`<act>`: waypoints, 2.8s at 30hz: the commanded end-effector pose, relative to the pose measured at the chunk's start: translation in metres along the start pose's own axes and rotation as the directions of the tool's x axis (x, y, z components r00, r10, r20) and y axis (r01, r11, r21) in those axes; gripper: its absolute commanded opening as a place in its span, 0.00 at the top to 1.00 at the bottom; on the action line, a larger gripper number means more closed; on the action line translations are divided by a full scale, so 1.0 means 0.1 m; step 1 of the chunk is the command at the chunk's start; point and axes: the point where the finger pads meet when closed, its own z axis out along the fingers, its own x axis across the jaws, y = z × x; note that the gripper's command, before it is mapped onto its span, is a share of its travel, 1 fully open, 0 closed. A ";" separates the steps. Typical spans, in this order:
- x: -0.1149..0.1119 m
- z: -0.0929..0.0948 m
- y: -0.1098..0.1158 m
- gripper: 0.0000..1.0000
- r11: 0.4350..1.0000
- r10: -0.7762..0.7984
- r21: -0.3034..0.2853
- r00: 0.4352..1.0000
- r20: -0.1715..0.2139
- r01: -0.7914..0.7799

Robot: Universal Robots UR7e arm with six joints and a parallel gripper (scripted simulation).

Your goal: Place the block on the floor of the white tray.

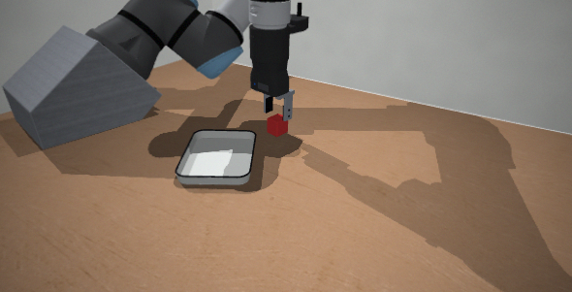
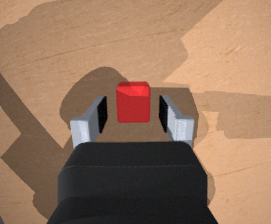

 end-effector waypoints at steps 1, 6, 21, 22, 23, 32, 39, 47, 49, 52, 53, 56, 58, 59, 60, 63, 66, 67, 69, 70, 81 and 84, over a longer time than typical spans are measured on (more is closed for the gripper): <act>0.00 0.00 0.00 0.02 1.000 0.000 0.000 1.000 -0.001 0.000; 0.00 0.00 0.00 0.02 1.000 0.000 0.000 1.000 -0.001 0.000; 0.00 0.03 0.00 0.02 1.000 0.000 0.000 1.000 -0.001 0.000; 0.00 0.03 0.00 0.02 1.000 0.000 0.000 1.000 -0.001 0.000; 0.00 0.04 0.00 0.02 1.000 0.000 0.000 1.000 -0.001 0.000; 0.00 0.27 0.00 0.02 1.000 0.000 0.000 1.000 -0.001 0.000; 0.00 0.36 0.00 0.02 1.000 0.000 0.000 1.000 -0.001 0.000; 0.00 0.37 0.00 0.02 1.000 0.000 0.000 1.000 -0.001 0.000; 0.00 0.37 0.00 0.02 1.000 0.000 0.000 1.000 -0.001 0.000; 0.00 0.37 0.00 0.02 1.000 0.000 0.000 1.000 -0.001 0.000; 0.00 0.37 0.00 1.00 1.000 0.000 0.000 1.000 -0.001 0.000; 0.00 0.37 0.00 1.00 1.000 0.000 0.000 1.000 -0.001 0.000; 0.00 0.37 0.00 1.00 1.000 0.000 0.000 1.000 -0.001 0.000; 0.00 0.37 0.00 1.00 1.000 0.000 0.000 1.000 -0.001 0.000; 0.00 0.37 0.00 1.00 1.000 0.000 0.000 1.000 -0.001 0.000; 0.00 0.37 0.00 1.00 1.000 0.000 0.000 1.000 -0.001 0.000; 0.00 0.37 0.00 1.00 1.000 0.000 0.000 1.000 -0.001 0.000; 0.00 0.37 0.00 1.00 1.000 0.000 0.000 1.000 -0.001 0.000; 0.00 0.37 0.00 1.00 1.000 0.000 0.000 1.000 -0.001 0.000; 0.00 0.37 0.00 1.00 1.000 0.000 0.000 1.000 -0.001 0.000; 0.00 0.37 0.00 1.00 1.000 0.000 0.000 1.000 -0.001 0.000; 0.00 0.37 0.00 1.00 1.000 0.000 0.000 1.000 -0.001 0.000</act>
